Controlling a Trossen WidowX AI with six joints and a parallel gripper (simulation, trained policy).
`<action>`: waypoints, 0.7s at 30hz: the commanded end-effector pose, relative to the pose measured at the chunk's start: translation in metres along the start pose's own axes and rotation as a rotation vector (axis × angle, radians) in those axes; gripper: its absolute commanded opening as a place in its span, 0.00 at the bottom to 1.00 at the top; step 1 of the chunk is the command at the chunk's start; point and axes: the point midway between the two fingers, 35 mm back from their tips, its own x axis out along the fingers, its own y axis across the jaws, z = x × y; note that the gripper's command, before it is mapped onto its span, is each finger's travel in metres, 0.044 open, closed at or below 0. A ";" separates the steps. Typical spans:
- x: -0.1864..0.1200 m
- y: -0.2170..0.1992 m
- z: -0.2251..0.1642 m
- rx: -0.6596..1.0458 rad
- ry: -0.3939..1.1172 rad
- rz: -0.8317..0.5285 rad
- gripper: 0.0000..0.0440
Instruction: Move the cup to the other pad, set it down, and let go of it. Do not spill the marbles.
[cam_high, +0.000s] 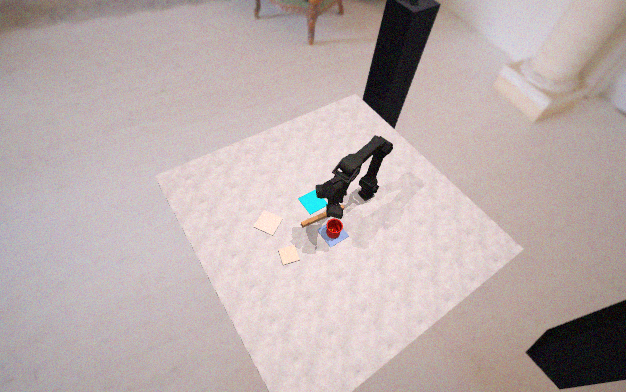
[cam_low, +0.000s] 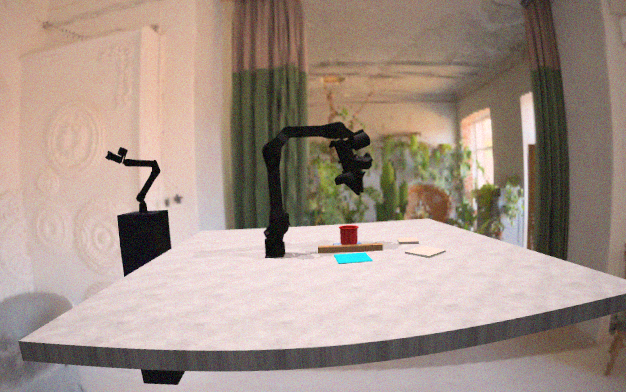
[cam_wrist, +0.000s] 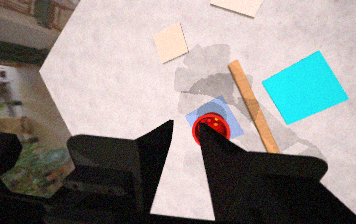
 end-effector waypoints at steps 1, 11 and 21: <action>0.008 -0.006 -0.004 0.008 0.029 -0.053 0.30; 0.026 -0.025 -0.018 0.017 0.118 -0.199 0.32; 0.046 -0.043 -0.030 0.036 0.179 -0.325 0.34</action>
